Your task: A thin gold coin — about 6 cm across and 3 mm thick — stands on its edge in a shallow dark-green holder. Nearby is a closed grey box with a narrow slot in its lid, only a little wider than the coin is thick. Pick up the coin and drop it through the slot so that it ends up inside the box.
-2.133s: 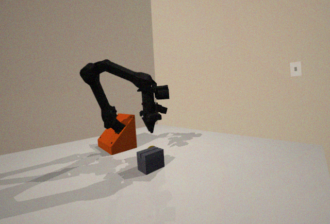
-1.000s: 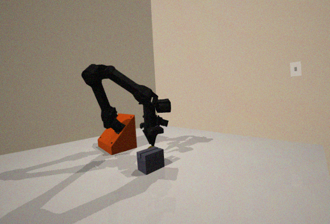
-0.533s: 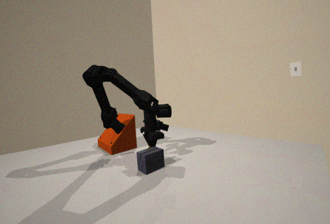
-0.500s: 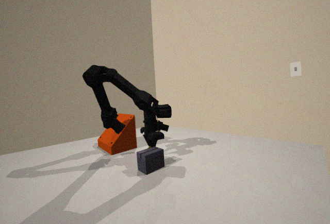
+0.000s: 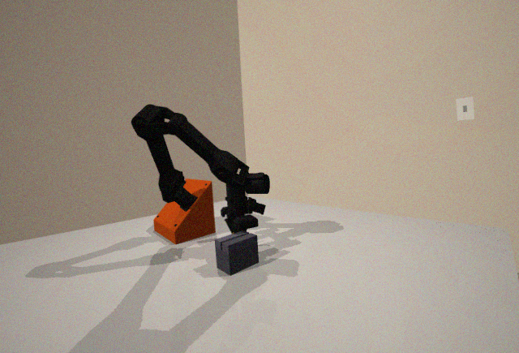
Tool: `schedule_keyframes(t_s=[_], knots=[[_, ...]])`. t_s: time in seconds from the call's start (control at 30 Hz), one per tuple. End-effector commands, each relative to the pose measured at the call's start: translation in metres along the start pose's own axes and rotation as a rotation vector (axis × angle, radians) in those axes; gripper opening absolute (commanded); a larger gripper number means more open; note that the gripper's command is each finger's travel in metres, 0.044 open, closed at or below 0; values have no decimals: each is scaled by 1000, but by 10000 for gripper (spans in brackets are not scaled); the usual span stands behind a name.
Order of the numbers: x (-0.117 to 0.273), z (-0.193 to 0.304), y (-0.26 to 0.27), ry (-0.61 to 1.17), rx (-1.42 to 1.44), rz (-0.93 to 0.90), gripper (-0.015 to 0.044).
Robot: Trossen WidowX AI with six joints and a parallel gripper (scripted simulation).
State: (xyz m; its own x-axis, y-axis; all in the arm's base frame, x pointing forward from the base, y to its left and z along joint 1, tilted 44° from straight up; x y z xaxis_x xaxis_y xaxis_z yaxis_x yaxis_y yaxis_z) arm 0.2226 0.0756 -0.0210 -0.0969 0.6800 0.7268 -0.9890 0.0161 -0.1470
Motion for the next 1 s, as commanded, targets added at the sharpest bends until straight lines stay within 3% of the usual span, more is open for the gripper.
schedule_keyframes(t_s=[0.0,0.13,0.57,0.97], knots=[[-3,0,1,4,5,2,108],[-3,0,1,4,5,2,3],[-2,0,1,4,5,2,0],[26,-3,-2,-3,6,2,0]])
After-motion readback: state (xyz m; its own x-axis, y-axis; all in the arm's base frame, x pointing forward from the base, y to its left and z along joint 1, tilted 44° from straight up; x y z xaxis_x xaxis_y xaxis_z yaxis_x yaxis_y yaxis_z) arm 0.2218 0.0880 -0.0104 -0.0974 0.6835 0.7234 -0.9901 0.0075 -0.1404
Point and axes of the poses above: the point midway between the two fingers, 35 mm back from their tips, its own x axis back along the fingers, its own y axis across the jaws, z = x × y, the point moved 9 cm from there along x, back along the fingers, and after that the axes turned 8 degrees about x, right-handed, at the moved point
